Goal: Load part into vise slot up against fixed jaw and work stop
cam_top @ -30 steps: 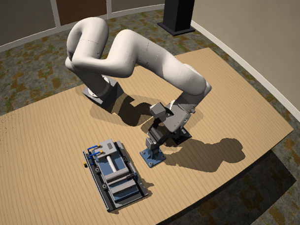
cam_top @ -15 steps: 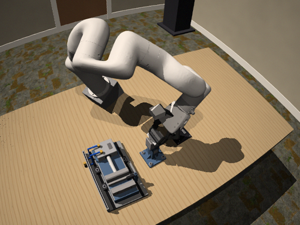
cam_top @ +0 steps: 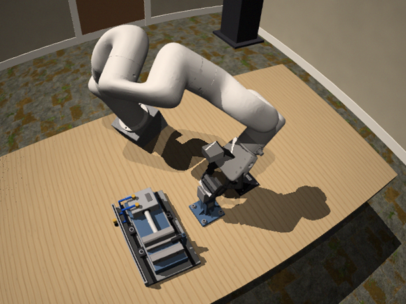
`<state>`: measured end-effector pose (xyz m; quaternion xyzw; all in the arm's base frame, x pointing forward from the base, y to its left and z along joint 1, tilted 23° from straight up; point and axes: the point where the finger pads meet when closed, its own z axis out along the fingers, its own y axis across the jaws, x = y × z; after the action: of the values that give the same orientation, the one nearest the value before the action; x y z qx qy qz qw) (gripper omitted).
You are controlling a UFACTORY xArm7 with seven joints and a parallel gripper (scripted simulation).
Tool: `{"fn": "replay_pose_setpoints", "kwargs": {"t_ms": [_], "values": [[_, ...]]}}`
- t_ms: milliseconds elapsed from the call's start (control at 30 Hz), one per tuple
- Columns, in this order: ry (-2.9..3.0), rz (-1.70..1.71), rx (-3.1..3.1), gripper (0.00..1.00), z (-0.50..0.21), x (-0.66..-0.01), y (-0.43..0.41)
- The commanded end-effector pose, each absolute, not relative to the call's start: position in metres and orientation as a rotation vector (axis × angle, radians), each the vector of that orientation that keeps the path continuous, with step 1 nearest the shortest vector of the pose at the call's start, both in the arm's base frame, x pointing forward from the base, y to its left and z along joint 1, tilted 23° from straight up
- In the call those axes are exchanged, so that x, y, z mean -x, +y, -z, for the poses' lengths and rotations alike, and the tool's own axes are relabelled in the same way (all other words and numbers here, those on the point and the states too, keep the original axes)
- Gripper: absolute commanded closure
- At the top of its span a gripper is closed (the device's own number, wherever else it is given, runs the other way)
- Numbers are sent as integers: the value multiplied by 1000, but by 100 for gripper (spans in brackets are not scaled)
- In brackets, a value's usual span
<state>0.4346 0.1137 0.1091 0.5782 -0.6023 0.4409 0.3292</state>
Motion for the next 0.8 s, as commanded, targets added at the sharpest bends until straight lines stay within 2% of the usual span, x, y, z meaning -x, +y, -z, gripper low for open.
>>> {"fn": "replay_pose_setpoints", "kwargs": {"t_ms": [0, 533, 567, 767], "values": [[-1579, -1156, -1515, 100, -110, -435, 115], [-1579, -1156, -1515, 100, -110, -435, 115], [-1579, -1156, -1515, 11, -110, -435, 115], [-1579, -1156, -1515, 11, -110, -435, 115]]}}
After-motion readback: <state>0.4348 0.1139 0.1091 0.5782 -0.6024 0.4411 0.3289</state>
